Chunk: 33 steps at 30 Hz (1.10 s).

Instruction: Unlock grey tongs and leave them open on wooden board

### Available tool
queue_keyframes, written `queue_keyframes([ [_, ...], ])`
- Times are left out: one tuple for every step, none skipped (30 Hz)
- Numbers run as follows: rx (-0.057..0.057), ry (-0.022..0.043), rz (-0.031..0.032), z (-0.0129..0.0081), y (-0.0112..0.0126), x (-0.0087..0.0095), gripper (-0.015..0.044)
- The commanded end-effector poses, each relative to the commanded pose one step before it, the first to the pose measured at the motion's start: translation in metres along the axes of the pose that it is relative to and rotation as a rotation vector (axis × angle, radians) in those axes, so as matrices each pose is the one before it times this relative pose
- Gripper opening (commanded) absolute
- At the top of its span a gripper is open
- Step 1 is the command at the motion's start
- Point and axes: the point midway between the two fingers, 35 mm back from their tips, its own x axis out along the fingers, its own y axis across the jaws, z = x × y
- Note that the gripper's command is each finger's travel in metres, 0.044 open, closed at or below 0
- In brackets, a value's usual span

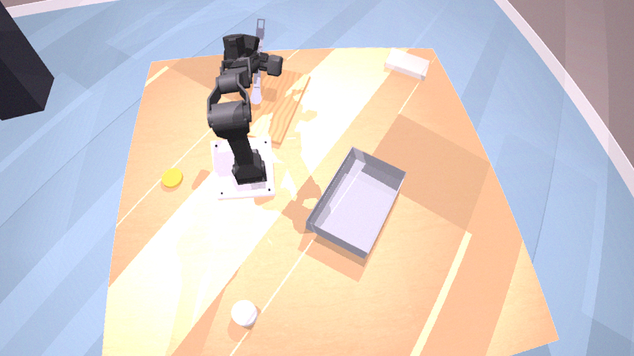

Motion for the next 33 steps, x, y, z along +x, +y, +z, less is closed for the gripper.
queue_keyframes([
  [0.0027,-0.01924,-0.00395,0.00464,-0.00097,-0.00232,-0.0150],
  [0.0000,0.00000,0.00000,0.00000,0.00000,0.00000,-0.0150],
  [0.0000,0.00000,0.00000,0.00000,0.00000,0.00000,-0.0150],
  [0.0000,0.00000,0.00000,0.00000,0.00000,0.00000,-0.0150],
  [0.0000,0.00000,0.00000,0.00000,0.00000,0.00000,-0.0150],
  [0.0000,0.00000,0.00000,0.00000,0.00000,0.00000,-0.0150],
  [0.0000,0.00000,0.00000,0.00000,0.00000,0.00000,-0.0150],
  [0.0000,0.00000,0.00000,0.00000,0.00000,0.00000,-0.0150],
  [0.0000,0.00000,0.00000,0.00000,0.00000,0.00000,-0.0150],
  [0.0000,0.00000,0.00000,0.00000,0.00000,0.00000,-0.0150],
  [0.0000,0.00000,0.00000,0.00000,0.00000,0.00000,-0.0150],
  [0.0000,0.00000,0.00000,0.00000,0.00000,0.00000,-0.0150],
  [0.0000,0.00000,0.00000,0.00000,0.00000,0.00000,-0.0150],
  [0.0000,0.00000,0.00000,0.00000,0.00000,0.00000,-0.0150],
  [0.0000,0.00000,0.00000,0.00000,0.00000,0.00000,-0.0150],
  [0.0000,0.00000,0.00000,0.00000,0.00000,0.00000,-0.0150],
  [0.0000,0.00000,0.00000,0.00000,0.00000,0.00000,-0.0150],
  [0.0000,0.00000,0.00000,0.00000,0.00000,0.00000,-0.0150],
  [0.0000,0.00000,0.00000,0.00000,0.00000,0.00000,-0.0150],
  [0.0000,0.00000,0.00000,0.00000,0.00000,0.00000,-0.0150],
  [0.0000,0.00000,0.00000,0.00000,0.00000,0.00000,-0.0150],
  [0.0000,0.00000,0.00000,0.00000,0.00000,0.00000,-0.0150],
  [0.0000,0.00000,0.00000,0.00000,0.00000,0.00000,-0.0150],
  [0.0000,0.00000,0.00000,0.00000,0.00000,0.00000,-0.0150],
  [0.0000,0.00000,0.00000,0.00000,0.00000,0.00000,-0.0150],
  [0.0000,0.00000,0.00000,0.00000,0.00000,0.00000,-0.0150],
  [0.0000,0.00000,0.00000,0.00000,0.00000,0.00000,-0.0150],
  [0.0000,0.00000,0.00000,0.00000,0.00000,0.00000,-0.0150],
  [0.0000,0.00000,0.00000,0.00000,0.00000,0.00000,-0.0150],
  [0.0000,0.00000,0.00000,0.00000,0.00000,0.00000,-0.0150],
  [-0.0003,0.00205,0.00002,0.00001,0.00011,0.00033,-0.0150],
  [-0.0006,0.00406,0.00003,0.00002,0.00021,0.00066,-0.0150],
  [-0.0009,0.00607,0.00005,0.00003,0.00032,0.00097,-0.0150],
])
